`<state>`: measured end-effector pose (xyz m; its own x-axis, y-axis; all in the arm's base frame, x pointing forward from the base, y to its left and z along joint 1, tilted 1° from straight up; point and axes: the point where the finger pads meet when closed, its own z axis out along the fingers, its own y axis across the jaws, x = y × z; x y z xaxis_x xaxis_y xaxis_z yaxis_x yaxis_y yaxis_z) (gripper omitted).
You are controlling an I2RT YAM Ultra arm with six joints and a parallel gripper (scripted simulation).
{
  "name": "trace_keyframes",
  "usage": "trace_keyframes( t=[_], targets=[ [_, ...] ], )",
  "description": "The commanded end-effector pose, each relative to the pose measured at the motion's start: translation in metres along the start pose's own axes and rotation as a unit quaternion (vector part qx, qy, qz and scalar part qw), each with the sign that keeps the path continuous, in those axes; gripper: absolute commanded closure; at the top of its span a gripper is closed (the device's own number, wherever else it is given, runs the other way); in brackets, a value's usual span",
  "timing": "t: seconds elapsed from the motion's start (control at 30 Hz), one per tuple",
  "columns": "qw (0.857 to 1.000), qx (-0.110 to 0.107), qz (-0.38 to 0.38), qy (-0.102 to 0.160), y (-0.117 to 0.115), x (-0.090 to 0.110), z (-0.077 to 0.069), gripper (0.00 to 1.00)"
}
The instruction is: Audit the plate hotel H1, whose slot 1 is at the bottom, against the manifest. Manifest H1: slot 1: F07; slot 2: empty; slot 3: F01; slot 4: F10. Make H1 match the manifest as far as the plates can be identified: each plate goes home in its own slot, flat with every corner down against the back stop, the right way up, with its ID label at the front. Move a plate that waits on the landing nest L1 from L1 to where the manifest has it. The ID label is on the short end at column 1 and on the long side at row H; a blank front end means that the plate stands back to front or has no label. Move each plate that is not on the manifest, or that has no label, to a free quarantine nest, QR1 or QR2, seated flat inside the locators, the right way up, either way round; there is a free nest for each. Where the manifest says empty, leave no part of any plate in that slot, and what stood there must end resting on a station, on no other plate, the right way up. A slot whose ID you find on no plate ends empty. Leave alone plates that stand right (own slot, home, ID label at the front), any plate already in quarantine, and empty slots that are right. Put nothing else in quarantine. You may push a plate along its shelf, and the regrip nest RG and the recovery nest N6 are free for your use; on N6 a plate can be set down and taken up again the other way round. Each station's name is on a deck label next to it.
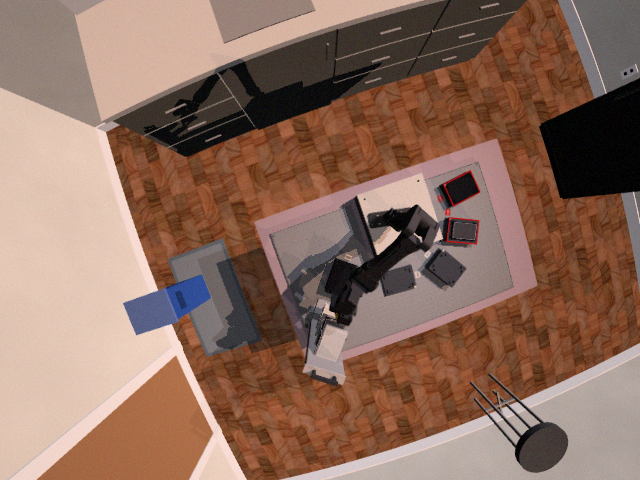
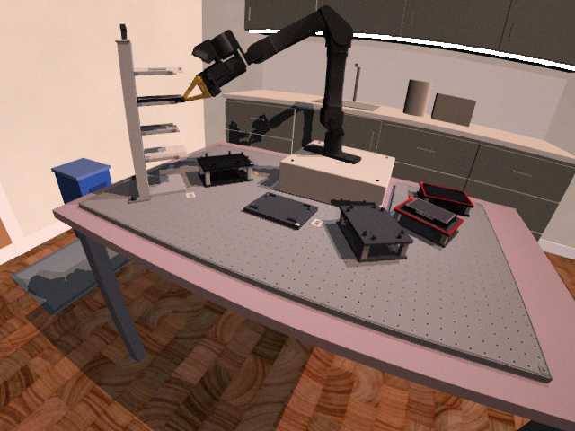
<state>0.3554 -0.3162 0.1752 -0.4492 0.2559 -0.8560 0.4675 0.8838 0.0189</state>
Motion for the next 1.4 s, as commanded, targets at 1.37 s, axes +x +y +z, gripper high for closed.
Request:
trace_keyframes(
  t=[1.37],
  targets=[
    [1.000,0.002,-0.005,-0.015,0.000,-0.003,-0.008,1.00]
  ],
)
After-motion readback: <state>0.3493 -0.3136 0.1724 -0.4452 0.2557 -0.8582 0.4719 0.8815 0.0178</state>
